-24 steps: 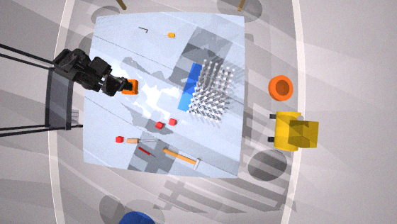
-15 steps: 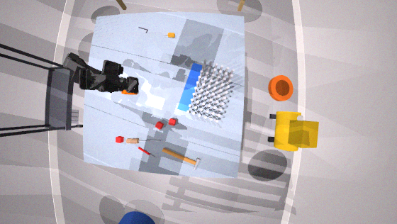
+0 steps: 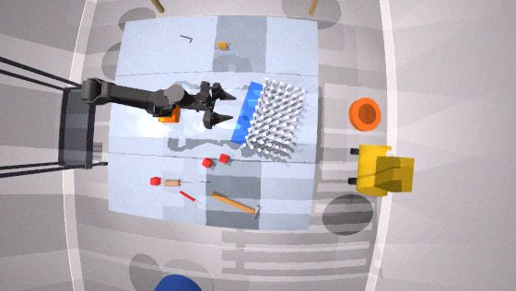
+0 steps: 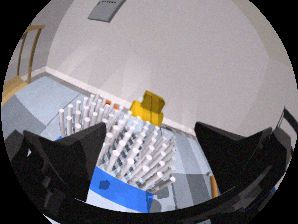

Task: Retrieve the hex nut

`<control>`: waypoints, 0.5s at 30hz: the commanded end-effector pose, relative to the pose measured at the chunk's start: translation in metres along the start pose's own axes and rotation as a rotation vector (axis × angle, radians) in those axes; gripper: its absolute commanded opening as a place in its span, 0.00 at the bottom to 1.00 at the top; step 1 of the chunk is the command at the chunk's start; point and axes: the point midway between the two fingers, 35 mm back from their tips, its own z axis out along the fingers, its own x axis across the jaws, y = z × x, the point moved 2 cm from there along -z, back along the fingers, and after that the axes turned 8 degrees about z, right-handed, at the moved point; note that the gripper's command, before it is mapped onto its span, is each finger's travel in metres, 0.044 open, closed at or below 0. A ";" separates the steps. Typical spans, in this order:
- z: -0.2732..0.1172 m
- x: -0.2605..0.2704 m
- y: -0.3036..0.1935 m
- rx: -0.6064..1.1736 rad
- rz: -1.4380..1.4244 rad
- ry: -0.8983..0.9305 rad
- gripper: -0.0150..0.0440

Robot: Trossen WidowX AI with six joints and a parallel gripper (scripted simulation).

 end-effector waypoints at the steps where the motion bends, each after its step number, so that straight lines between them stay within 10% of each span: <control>1: 0.010 0.038 -0.041 0.155 0.139 0.036 1.00; 15: 0.012 0.065 -0.068 0.262 0.226 0.041 1.00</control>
